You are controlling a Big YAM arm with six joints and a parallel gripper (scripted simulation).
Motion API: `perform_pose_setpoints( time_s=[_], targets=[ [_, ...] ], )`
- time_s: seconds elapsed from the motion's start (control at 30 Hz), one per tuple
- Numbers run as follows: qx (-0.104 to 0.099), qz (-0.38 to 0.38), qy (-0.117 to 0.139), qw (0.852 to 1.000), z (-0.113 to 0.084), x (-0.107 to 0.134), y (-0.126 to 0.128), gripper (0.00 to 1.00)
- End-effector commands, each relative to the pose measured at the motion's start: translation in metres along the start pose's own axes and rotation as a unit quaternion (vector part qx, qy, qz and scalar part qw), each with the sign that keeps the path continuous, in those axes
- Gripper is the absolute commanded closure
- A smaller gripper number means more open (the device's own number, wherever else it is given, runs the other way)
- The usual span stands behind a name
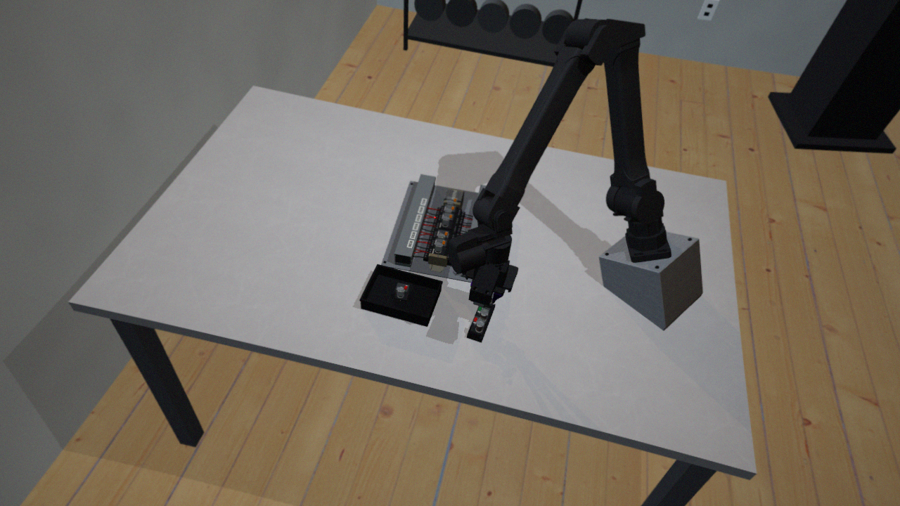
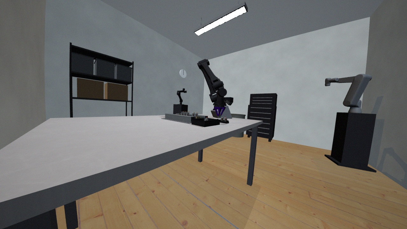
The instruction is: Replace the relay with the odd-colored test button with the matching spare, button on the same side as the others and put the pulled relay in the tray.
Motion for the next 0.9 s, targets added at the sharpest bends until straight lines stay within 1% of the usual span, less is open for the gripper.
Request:
perform_pose_setpoints(
  time_s=[0.0, 0.13, 0.23, 0.63, 0.7, 0.8, 0.87],
  targets=[
    [0.016, 0.008, -0.014, 1.0, -0.017, -0.009, -0.012, 1.0],
    [0.018, 0.009, -0.016, 1.0, -0.021, -0.009, -0.013, 1.0],
    [0.021, 0.01, -0.017, 1.0, -0.028, -0.01, -0.014, 1.0],
    [0.023, 0.011, -0.021, 0.999, -0.066, -0.01, -0.015, 1.0],
    [0.023, 0.011, -0.021, 0.999, -0.066, -0.01, -0.015, 1.0],
    [0.017, 0.007, -0.015, 1.0, -0.067, -0.01, -0.01, 1.0],
    [0.016, 0.006, -0.015, 1.0, -0.07, -0.01, -0.01, 1.0]
  ],
)
Point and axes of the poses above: the point where the finger pads meet when closed, its own z axis out along the fingers, its own y axis across the jaws, x = y × z, the point moved 10 cm from there along -z, back along the fingers, and after that the axes turned 7 degrees about -z, right-handed, at the moved point
